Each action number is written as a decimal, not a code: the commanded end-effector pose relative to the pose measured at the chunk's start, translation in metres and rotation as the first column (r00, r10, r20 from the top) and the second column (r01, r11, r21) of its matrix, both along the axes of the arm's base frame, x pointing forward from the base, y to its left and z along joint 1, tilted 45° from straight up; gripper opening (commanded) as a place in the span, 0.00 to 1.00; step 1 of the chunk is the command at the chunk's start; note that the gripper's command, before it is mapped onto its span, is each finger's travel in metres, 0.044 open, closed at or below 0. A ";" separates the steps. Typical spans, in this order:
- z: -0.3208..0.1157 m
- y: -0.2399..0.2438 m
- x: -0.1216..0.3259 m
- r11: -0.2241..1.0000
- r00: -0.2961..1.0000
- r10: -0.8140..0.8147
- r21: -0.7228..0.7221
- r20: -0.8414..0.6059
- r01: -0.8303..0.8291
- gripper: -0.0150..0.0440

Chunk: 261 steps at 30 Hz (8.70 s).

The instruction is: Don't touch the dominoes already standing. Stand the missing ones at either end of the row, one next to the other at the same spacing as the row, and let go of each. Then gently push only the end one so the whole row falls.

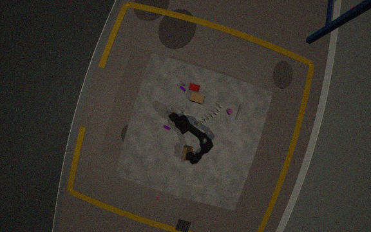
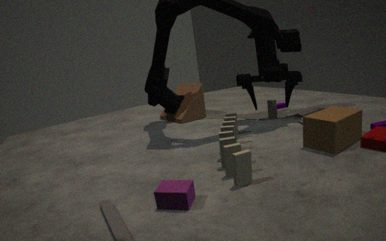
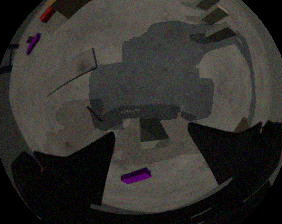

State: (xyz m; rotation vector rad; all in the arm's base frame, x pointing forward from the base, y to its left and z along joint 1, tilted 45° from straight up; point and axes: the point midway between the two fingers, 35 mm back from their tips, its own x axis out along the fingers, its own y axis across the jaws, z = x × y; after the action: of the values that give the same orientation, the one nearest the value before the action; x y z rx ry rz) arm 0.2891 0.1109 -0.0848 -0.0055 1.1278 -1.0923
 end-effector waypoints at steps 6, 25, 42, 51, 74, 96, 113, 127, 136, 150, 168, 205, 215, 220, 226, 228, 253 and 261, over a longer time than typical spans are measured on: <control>-0.001 -0.001 0.000 1.000 1.000 0.007 -0.001 0.001 -0.007 0.69; 0.010 0.013 0.004 1.000 1.000 0.011 0.002 -0.004 -0.011 0.44; 0.113 0.081 0.001 1.000 1.000 -0.004 0.010 0.009 0.004 0.44; 0.195 -0.009 -0.012 0.999 0.996 -0.044 0.018 0.072 0.043 0.44; 0.141 -0.061 -0.004 0.999 0.997 -0.042 0.010 0.061 0.042 0.44; 0.104 -0.103 -0.012 0.999 0.998 -0.041 -0.009 0.044 0.041 0.44; 0.104 -0.103 -0.012 0.999 0.998 -0.041 -0.009 0.044 0.041 1.00; 0.195 -0.010 -0.014 0.999 0.999 0.044 -0.003 0.004 -0.044 1.00; 0.171 -0.017 -0.021 0.913 0.840 0.399 0.070 -0.366 -0.403 0.69; 0.131 -0.034 -0.039 0.520 0.058 0.710 0.467 -0.702 -0.716 0.25; 0.131 -0.034 -0.039 0.520 0.058 0.710 0.467 -0.702 -0.716 0.25; 0.090 -0.073 -0.036 0.519 0.059 0.710 0.466 -0.701 -0.717 0.25; 0.077 -0.093 -0.035 0.521 0.060 0.708 0.464 -0.704 -0.717 0.25; 0.080 -0.096 -0.029 0.521 0.059 0.709 0.464 -0.703 -0.717 0.25; 0.085 -0.101 -0.023 0.520 0.060 0.709 0.464 -0.703 -0.717 0.25; 0.087 -0.102 -0.020 0.520 0.060 0.709 0.464 -0.703 -0.717 0.25; 0.148 -0.079 0.002 0.521 0.060 0.708 0.463 -0.704 -0.717 0.25; 0.148 -0.079 0.002 0.521 0.060 0.708 0.463 -0.704 -0.717 0.25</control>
State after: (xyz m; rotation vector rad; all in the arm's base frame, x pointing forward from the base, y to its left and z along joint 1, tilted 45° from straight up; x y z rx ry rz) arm 0.2910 0.0317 0.0625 -1.1802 1.6984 -0.0285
